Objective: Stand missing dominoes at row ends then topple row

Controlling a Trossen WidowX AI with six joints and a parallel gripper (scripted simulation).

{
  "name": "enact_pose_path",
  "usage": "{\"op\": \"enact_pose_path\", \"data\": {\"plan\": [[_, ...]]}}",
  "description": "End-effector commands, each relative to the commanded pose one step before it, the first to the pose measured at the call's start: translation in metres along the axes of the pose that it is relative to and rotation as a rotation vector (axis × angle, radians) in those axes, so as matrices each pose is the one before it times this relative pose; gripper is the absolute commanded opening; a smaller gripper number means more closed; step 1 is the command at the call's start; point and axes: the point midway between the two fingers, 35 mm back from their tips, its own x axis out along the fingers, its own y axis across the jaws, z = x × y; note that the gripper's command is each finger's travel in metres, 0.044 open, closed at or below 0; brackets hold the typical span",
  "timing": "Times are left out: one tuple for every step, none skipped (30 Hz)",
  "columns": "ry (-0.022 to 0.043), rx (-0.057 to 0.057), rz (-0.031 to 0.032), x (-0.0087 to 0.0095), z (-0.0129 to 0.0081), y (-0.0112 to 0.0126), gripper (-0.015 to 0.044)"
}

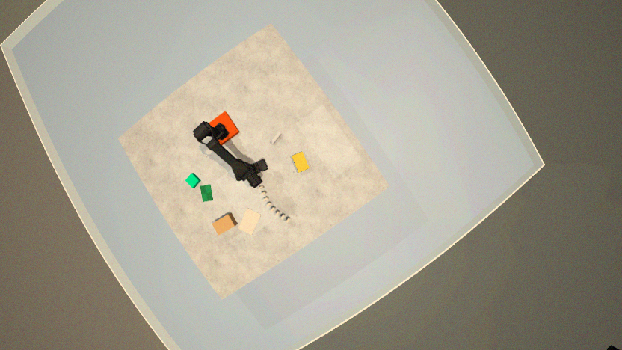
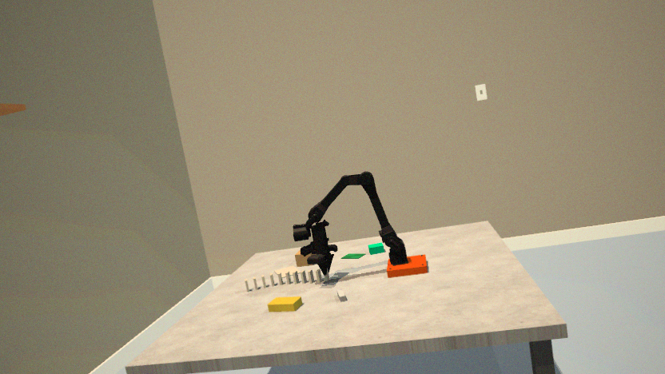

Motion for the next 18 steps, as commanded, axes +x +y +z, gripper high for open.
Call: {"op": "enact_pose_path", "data": {"plan": [[0.00549, -0.0051, -0.00199, 0.00257, -0.00187, -0.00063, 0.0107], [0.0, 0.0, 0.0, 0.0, 0.0, 0.0, 0.0107], [0.0, 0.0, 0.0, 0.0, 0.0, 0.0, 0.0133], [0.0, 0.0, 0.0, 0.0, 0.0, 0.0, 0.016], [0.0, 0.0, 0.0, 0.0, 0.0, 0.0, 0.0186], [0.0, 0.0, 0.0, 0.0, 0.0, 0.0, 0.0212], [0.0, 0.0, 0.0, 0.0, 0.0, 0.0, 0.0238], [0.0, 0.0, 0.0, 0.0, 0.0, 0.0, 0.0265], [0.0, 0.0, 0.0, 0.0, 0.0, 0.0, 0.0291], [0.0, 0.0, 0.0, 0.0, 0.0, 0.0, 0.0317], [0.0, 0.0, 0.0, 0.0, 0.0, 0.0, 0.0343], [0.0, 0.0, 0.0, 0.0, 0.0, 0.0, 0.037], [0.0, 0.0, 0.0, 0.0, 0.0, 0.0, 0.0396], [0.0, 0.0, 0.0, 0.0, 0.0, 0.0, 0.0422], [0.0, 0.0, 0.0, 0.0, 0.0, 0.0, 0.044], [0.0, 0.0, 0.0, 0.0, 0.0, 0.0, 0.044], [0.0, 0.0, 0.0, 0.0, 0.0, 0.0, 0.044], [-0.00016, 0.0001, 0.00008, -0.00223, 0.00057, 0.0002, 0.044]]}}
